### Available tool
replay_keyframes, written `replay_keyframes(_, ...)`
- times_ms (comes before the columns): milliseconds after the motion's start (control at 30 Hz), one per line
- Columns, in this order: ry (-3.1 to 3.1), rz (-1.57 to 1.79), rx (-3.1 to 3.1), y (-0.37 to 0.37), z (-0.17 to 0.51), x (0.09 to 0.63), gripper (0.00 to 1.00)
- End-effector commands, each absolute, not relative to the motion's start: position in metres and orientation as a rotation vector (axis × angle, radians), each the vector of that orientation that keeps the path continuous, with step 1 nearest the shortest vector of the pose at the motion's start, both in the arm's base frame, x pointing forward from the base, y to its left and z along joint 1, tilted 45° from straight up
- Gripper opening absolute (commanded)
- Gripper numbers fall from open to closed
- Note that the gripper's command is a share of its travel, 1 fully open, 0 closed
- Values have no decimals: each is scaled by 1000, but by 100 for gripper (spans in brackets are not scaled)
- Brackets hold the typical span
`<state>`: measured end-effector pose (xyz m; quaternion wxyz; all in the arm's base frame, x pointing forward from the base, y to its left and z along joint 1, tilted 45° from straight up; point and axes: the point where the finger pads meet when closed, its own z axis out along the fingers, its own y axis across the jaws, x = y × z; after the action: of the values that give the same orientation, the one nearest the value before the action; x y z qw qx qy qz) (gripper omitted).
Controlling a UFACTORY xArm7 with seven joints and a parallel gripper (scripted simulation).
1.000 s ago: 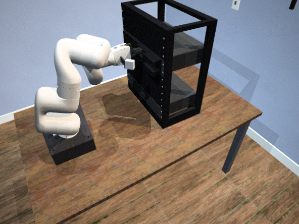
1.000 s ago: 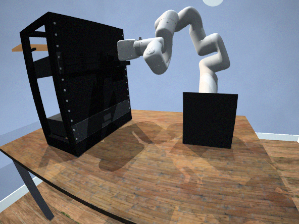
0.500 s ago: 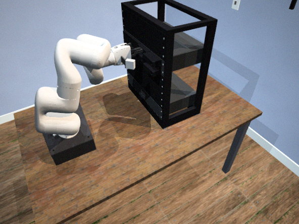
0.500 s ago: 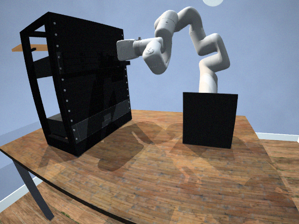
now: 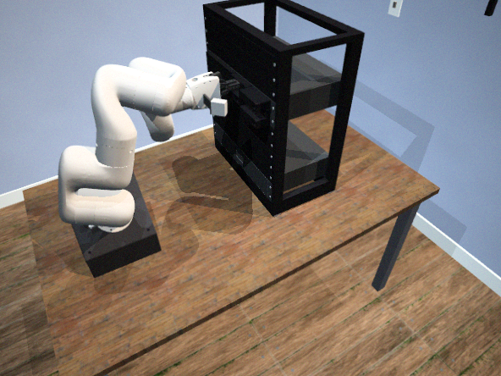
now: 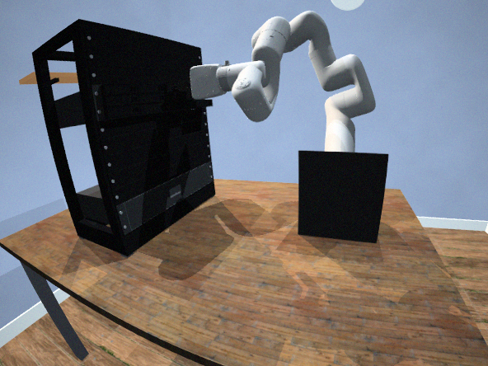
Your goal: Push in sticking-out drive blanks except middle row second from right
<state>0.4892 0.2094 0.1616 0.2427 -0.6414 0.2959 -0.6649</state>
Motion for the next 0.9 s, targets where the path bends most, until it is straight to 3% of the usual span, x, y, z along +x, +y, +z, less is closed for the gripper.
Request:
replay_keyframes(0,808,-1815,-1749,211,163,491,0)
replay_keyframes(867,808,-1815,-1749,210,163,495,0)
